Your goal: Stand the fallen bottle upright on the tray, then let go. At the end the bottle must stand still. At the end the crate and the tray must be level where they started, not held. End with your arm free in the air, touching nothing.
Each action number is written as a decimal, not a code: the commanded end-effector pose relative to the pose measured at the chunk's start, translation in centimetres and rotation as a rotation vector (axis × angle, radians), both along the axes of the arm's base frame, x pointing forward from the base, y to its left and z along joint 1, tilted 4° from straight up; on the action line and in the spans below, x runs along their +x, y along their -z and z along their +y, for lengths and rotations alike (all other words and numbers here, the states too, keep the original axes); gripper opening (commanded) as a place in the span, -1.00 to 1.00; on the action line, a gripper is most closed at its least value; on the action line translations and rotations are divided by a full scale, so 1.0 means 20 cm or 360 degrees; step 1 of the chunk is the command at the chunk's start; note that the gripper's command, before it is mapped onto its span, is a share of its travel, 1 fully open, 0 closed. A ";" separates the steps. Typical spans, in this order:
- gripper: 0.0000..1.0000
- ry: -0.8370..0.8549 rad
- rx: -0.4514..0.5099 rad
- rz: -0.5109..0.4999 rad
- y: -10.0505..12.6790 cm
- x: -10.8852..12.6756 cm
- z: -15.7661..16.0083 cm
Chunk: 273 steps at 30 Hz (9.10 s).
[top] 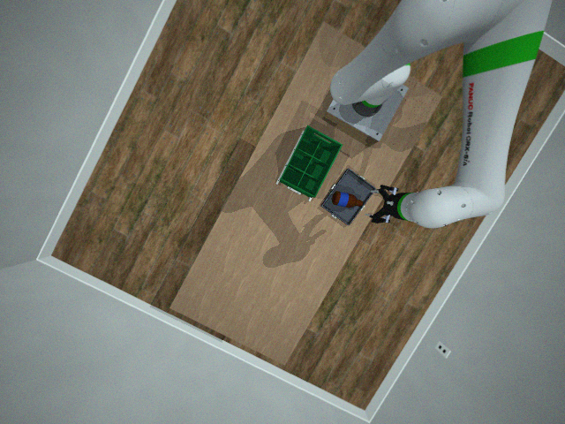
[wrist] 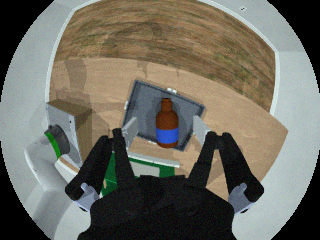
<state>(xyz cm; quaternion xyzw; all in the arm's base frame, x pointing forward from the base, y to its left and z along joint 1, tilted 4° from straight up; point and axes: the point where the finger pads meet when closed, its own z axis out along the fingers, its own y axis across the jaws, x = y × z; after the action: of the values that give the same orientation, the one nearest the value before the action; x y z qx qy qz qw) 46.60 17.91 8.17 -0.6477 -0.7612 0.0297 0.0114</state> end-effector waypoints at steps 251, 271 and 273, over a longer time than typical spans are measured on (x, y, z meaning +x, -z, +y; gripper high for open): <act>-0.24 0.0000 0.0001 0.0000 0.79 -0.03 -0.03; -0.24 0.0000 0.0001 0.0000 0.79 -0.03 -0.03; -0.24 0.0000 0.0001 0.0000 0.79 -0.03 -0.03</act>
<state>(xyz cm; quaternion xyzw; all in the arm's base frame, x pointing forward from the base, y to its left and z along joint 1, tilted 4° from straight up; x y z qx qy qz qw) 45.90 17.40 -7.57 -0.6477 -0.7612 0.0294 0.0117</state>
